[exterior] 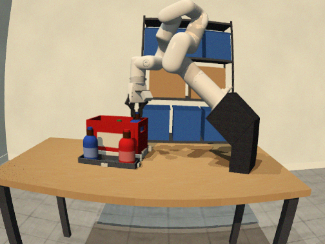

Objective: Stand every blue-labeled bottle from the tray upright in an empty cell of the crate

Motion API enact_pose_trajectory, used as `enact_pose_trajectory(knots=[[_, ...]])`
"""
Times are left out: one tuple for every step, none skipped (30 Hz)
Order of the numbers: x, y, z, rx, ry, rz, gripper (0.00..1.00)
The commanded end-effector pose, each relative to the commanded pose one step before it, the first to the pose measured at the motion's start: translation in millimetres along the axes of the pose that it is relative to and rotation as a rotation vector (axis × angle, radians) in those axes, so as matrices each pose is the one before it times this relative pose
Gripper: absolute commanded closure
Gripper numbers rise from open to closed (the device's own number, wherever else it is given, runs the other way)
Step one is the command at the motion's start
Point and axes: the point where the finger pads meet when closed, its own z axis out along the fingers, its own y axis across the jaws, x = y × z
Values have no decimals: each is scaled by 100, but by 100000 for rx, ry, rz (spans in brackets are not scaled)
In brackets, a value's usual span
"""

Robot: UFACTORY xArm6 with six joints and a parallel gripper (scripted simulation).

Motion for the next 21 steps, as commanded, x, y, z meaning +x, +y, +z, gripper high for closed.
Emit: enact_pose_trajectory(knots=[[-162, 73, 577, -142, -306, 0, 100], [0, 0, 0, 0, 0, 0, 100], [0, 0, 0, 0, 0, 0, 100], [-1, 0, 123, 1, 0, 0, 100], [0, 0, 121, 0, 0, 0, 100], [1, 0, 119, 0, 0, 0, 100], [0, 0, 116, 0, 0, 0, 100], [-1, 0, 112, 1, 0, 0, 100], [0, 0, 109, 0, 0, 0, 100], [1, 0, 105, 0, 0, 0, 100], [1, 0, 101, 0, 0, 0, 100], [-1, 0, 95, 1, 0, 0, 100], [0, 0, 90, 0, 0, 0, 100], [0, 0, 85, 0, 0, 0, 100], [1, 0, 80, 0, 0, 0, 100], [1, 0, 74, -1, 0, 0, 100], [-1, 0, 67, 1, 0, 0, 100], [0, 0, 62, 0, 0, 0, 100], [0, 0, 0, 0, 0, 0, 100], [0, 0, 0, 0, 0, 0, 100], [0, 0, 56, 0, 0, 0, 100]])
